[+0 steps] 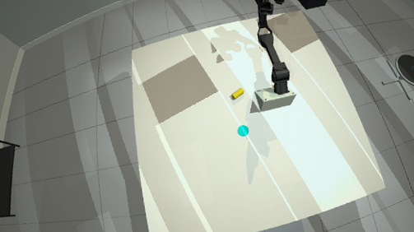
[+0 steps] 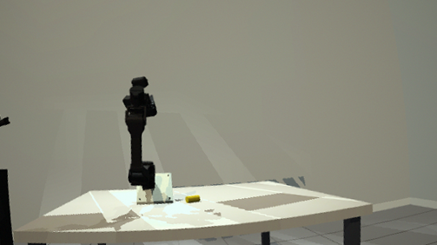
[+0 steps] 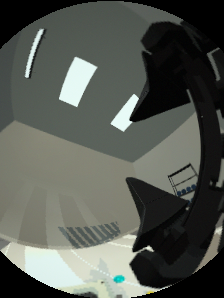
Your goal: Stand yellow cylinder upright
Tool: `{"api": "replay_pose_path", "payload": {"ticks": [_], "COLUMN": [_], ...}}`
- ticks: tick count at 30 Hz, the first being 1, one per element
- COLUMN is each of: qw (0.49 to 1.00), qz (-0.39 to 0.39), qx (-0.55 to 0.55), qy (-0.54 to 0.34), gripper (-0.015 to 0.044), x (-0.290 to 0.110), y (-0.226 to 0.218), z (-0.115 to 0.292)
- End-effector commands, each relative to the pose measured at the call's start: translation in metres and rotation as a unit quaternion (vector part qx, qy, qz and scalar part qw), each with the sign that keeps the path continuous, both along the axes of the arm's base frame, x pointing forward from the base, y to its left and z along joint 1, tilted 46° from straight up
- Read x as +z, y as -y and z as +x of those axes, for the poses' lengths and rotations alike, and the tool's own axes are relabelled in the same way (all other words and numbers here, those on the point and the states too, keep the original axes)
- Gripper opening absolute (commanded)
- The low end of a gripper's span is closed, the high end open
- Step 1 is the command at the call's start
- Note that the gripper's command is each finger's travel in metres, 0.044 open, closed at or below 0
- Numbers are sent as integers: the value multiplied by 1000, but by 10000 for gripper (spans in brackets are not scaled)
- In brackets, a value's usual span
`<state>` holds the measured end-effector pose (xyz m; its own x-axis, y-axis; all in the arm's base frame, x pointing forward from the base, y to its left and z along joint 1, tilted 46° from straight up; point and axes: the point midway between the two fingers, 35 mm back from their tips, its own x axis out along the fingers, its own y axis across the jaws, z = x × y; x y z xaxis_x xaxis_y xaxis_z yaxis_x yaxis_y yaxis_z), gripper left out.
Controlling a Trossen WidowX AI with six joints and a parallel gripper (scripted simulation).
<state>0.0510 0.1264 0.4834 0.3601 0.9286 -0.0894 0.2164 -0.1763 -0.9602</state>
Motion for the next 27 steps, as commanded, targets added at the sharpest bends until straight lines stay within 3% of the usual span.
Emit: {"api": "replay_pose_path", "payload": {"ticks": [1,4,8,13,19,27], "qw": [1000,995,965,891,757,523], "qz": [-2,-33,-71,-94,-91,-51], "qx": [-4,-63,-177,-330,-513,-726], "qy": [-5,-72,-180,-296,-394,-443], "gripper": [374,309,309,309,309,309], "x": [-2,-24,-67,-125,-196,-282], "y": [-2,-22,-45,-51,-29,37], "z": [1,23,64,115,167,207]}}
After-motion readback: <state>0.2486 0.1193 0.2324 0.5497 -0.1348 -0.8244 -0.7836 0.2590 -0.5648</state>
